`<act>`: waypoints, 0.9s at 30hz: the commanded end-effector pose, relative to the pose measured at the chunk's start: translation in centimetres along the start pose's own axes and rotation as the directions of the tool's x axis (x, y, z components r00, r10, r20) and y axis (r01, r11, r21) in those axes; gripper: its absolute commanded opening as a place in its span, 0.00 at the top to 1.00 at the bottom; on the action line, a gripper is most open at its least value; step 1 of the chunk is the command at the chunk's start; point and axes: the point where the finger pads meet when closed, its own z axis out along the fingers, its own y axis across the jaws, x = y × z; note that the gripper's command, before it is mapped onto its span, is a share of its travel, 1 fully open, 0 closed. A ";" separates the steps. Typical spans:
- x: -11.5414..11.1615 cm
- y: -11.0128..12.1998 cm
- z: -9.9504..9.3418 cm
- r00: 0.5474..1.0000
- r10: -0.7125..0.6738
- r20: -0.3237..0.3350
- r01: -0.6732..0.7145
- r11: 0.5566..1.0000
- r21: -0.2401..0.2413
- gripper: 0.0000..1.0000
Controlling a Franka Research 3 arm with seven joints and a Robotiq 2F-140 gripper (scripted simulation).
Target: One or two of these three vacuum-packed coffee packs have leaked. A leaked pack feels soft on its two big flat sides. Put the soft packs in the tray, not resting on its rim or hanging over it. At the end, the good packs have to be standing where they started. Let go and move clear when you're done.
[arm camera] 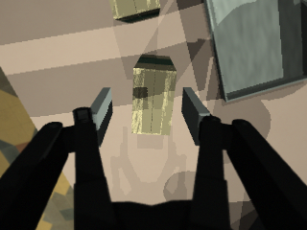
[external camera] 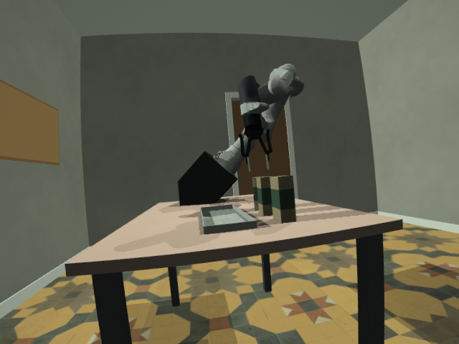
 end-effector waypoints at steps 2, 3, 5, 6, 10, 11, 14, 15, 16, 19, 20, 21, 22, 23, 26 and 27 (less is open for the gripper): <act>-1.1 0.2 -0.6 0.998 0.059 0.022 -0.058 0.997 -0.052 0.47; -1.1 0.2 -0.6 0.998 0.059 0.022 -0.058 0.997 -0.052 0.47; -1.1 0.2 -0.6 0.998 0.059 0.022 -0.058 0.997 -0.052 0.47; -1.1 0.2 -0.6 0.998 0.059 0.022 -0.058 0.997 -0.052 0.47; -0.6 0.2 -0.7 0.998 0.051 0.022 -0.050 0.997 -0.051 0.47; 0.3 0.0 -0.8 0.999 0.034 0.021 -0.033 0.998 -0.051 0.47; 5.8 -0.8 -1.1 0.997 -0.070 0.021 0.071 0.996 -0.049 0.47; 7.8 -1.2 -1.0 0.993 -0.115 0.024 0.116 0.992 -0.048 0.47; 9.5 -1.6 -0.7 0.987 -0.156 0.028 0.157 0.986 -0.047 0.47; 10.8 -1.9 -0.5 0.982 -0.188 0.031 0.190 0.981 -0.045 0.47; 10.8 -1.9 -0.5 0.982 -0.188 0.031 0.190 0.981 -0.045 0.47; 10.8 -1.9 -0.5 0.982 -0.188 0.031 0.190 0.981 -0.045 0.47; 10.8 -1.9 -0.5 0.981 -0.189 0.032 0.191 0.981 -0.045 0.47; 11.6 -2.1 -0.3 0.977 -0.211 0.035 0.212 0.976 -0.044 0.47; 12.1 -2.2 -0.2 0.974 -0.222 0.036 0.224 0.974 -0.043 0.47; 12.1 -2.2 -0.2 0.974 -0.222 0.036 0.224 0.974 -0.043 0.47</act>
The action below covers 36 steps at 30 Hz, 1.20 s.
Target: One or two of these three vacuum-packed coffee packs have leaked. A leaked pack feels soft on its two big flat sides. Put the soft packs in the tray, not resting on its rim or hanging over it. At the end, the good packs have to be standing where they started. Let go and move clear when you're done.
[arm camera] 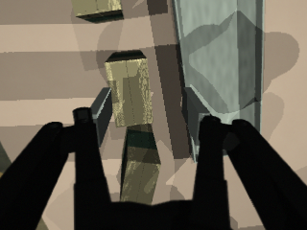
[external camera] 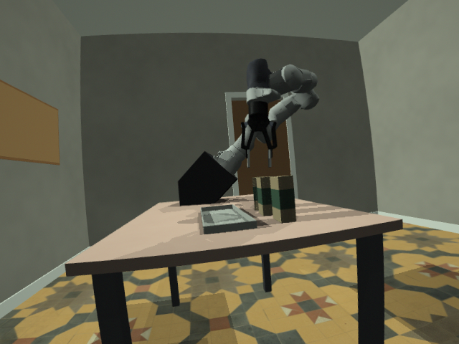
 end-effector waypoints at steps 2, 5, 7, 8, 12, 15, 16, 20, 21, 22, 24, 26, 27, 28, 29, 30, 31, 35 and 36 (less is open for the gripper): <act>-0.4 -1.5 0.4 0.994 -0.098 0.039 0.095 0.992 0.080 0.47; -0.4 -1.5 0.4 0.994 -0.098 0.039 0.095 0.992 0.080 0.47; -0.4 -1.5 0.4 0.994 -0.098 0.039 0.095 0.992 0.080 0.47; -0.4 -1.5 0.4 0.994 -0.098 0.039 0.095 0.992 0.080 0.47; -0.4 -1.5 0.4 0.994 -0.098 0.039 0.095 0.992 0.080 0.47; -0.4 -1.5 0.5 0.994 -0.098 0.039 0.095 0.992 0.080 0.47; -0.4 -1.6 0.8 0.994 -0.098 0.038 0.095 0.992 0.080 0.47; -0.4 -1.6 2.2 0.994 -0.098 0.038 0.095 0.992 0.080 0.47; -0.4 -1.6 2.3 0.994 -0.098 0.038 0.095 0.992 0.080 0.47; -0.4 -1.6 2.4 0.994 -0.098 0.038 0.095 0.992 0.080 0.47; -0.4 -1.6 2.4 0.994 -0.098 0.038 0.095 0.992 0.080 0.47; -0.4 -1.6 2.4 0.994 -0.098 0.038 0.095 0.992 0.080 0.47; -0.4 -1.6 2.4 0.994 -0.098 0.038 0.095 0.992 0.080 0.47; -0.4 -1.6 2.4 0.994 -0.098 0.038 0.095 0.992 0.080 0.47; -0.4 -1.6 2.4 0.994 -0.098 0.038 0.095 0.992 0.080 0.47; -0.4 -1.6 2.4 0.994 -0.098 0.038 0.095 0.992 0.080 0.47; -0.4 -1.6 2.4 0.994 -0.098 0.038 0.095 0.992 0.080 0.47; -0.4 -1.6 2.4 0.994 -0.098 0.038 0.095 0.992 0.080 0.47; -0.4 -1.6 2.4 0.994 -0.098 0.038 0.095 0.992 0.080 0.47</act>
